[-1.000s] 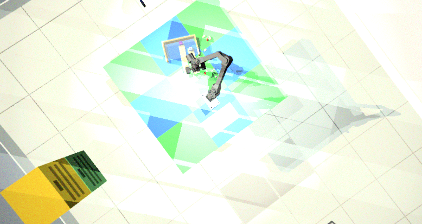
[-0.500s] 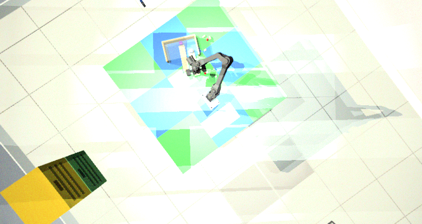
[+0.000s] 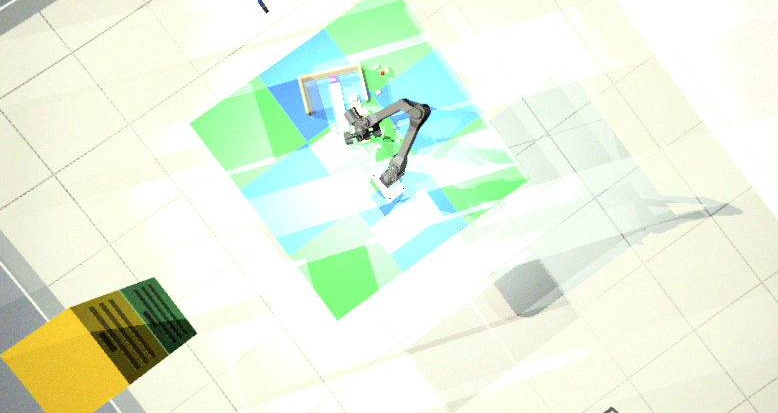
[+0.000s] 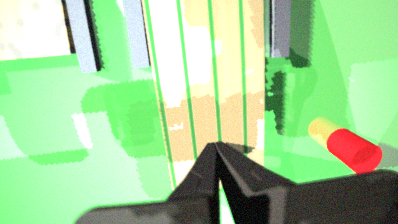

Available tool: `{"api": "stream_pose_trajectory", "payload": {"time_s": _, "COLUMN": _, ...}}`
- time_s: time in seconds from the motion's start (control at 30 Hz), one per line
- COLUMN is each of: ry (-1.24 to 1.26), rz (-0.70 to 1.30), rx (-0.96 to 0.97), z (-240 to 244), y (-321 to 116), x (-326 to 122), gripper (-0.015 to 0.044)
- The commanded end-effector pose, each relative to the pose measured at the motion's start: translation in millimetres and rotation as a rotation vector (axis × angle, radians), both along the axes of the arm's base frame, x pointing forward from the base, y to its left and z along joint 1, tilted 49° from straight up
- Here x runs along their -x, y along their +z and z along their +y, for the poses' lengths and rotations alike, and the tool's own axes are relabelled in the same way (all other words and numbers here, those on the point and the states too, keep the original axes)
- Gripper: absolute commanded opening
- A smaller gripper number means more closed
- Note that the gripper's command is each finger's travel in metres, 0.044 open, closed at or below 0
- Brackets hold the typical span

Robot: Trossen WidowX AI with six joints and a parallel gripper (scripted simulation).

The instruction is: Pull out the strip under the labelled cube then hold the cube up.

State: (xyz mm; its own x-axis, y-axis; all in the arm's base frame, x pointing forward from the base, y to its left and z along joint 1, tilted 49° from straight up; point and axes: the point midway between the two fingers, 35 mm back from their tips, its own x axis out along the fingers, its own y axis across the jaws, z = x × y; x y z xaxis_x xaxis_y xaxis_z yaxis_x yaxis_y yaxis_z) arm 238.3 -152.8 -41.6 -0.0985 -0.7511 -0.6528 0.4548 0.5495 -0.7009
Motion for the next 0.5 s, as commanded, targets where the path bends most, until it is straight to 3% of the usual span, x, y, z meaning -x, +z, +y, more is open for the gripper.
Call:
{"api": "stream_pose_trajectory", "payload": {"time_s": 0.0, "ry": -0.013, "rz": 0.020, "rx": -0.009, "z": 2, "y": -6, "x": 15, "gripper": 0.0000}}
{"api": "stream_pose_trajectory", "payload": {"time_s": 0.47, "ry": -0.013, "rz": 0.021, "rx": -0.010, "z": 11, "y": -13, "x": 33, "gripper": 0.0000}}
